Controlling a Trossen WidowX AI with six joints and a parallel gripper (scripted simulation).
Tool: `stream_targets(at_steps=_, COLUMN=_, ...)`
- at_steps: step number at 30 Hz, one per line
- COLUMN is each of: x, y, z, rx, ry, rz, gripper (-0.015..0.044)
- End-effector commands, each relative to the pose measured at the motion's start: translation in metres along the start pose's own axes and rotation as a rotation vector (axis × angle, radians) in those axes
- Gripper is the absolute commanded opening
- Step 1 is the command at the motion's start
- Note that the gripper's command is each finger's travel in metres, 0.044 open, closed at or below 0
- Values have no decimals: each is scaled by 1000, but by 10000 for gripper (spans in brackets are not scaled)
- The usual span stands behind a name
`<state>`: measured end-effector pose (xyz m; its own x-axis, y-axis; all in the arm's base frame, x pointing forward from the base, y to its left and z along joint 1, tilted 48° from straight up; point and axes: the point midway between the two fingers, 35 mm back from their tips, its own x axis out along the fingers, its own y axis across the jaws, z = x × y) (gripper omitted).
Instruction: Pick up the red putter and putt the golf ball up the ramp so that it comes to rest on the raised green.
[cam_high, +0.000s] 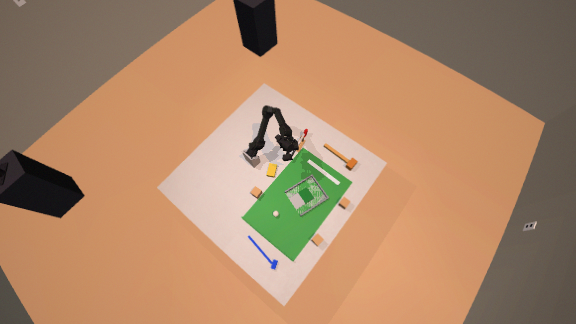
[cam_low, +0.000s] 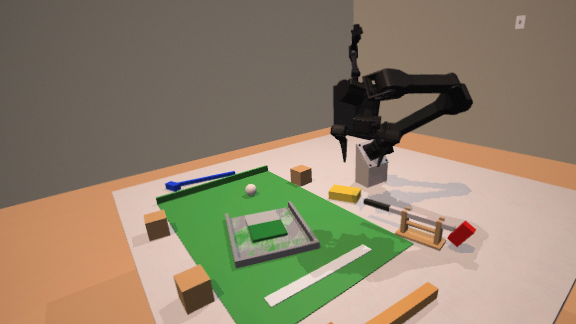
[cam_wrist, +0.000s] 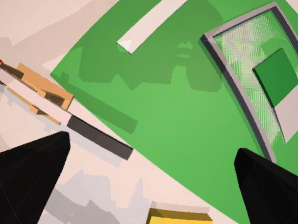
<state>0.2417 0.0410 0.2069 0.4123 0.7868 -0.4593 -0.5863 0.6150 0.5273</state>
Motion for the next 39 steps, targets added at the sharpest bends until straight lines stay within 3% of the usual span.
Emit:
stream_targets(at_steps=1, x=62, y=32, z=-23, rx=-826, ry=117, rz=333, gripper=440)
stream_targets(at_steps=8, x=75, y=40, z=-34, rx=-1088, ry=93, rz=442, gripper=440)
stream_targets(at_steps=28, x=75, y=43, z=-33, rx=-1093, ry=92, rz=444, gripper=440)
stream_targets(at_steps=39, x=97, y=45, z=-42, rx=-1094, ry=91, rz=445, gripper=440)
